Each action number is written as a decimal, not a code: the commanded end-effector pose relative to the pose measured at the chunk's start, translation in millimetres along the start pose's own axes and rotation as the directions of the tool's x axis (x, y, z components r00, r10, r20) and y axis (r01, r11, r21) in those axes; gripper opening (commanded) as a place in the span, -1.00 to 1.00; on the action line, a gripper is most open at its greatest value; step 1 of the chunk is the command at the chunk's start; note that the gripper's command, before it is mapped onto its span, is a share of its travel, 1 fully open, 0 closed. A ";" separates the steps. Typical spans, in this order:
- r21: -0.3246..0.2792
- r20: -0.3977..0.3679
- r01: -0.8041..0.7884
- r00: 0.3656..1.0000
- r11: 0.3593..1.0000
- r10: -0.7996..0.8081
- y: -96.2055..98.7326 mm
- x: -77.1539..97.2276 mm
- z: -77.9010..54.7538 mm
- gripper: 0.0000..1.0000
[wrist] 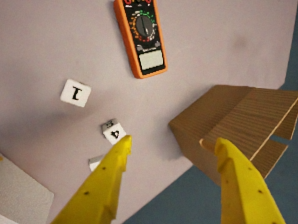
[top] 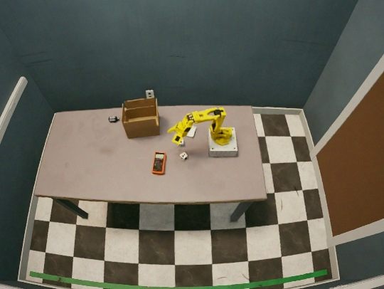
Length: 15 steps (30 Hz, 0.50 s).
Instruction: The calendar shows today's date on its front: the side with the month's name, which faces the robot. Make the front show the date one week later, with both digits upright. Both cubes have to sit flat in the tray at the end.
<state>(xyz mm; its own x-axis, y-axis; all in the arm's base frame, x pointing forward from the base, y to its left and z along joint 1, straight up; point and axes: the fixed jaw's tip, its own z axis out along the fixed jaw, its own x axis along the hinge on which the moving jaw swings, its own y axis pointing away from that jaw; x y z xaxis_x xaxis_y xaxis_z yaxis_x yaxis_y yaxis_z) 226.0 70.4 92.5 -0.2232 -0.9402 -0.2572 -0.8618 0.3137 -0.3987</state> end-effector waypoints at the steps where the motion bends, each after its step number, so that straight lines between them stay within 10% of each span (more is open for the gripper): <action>1: -0.004 0.018 -0.071 0.997 0.997 0.071 1.1 -9.3 2.0 -0.30; 15: -0.095 0.056 -0.425 0.901 0.900 0.431 28.9 -52.9 4.9 -0.30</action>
<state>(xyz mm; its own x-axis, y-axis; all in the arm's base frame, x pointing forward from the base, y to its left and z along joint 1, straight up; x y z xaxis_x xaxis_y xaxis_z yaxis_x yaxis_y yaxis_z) 215.4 119.6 90.2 -0.4999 -0.7531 -0.4278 -0.7558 0.6205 -0.2091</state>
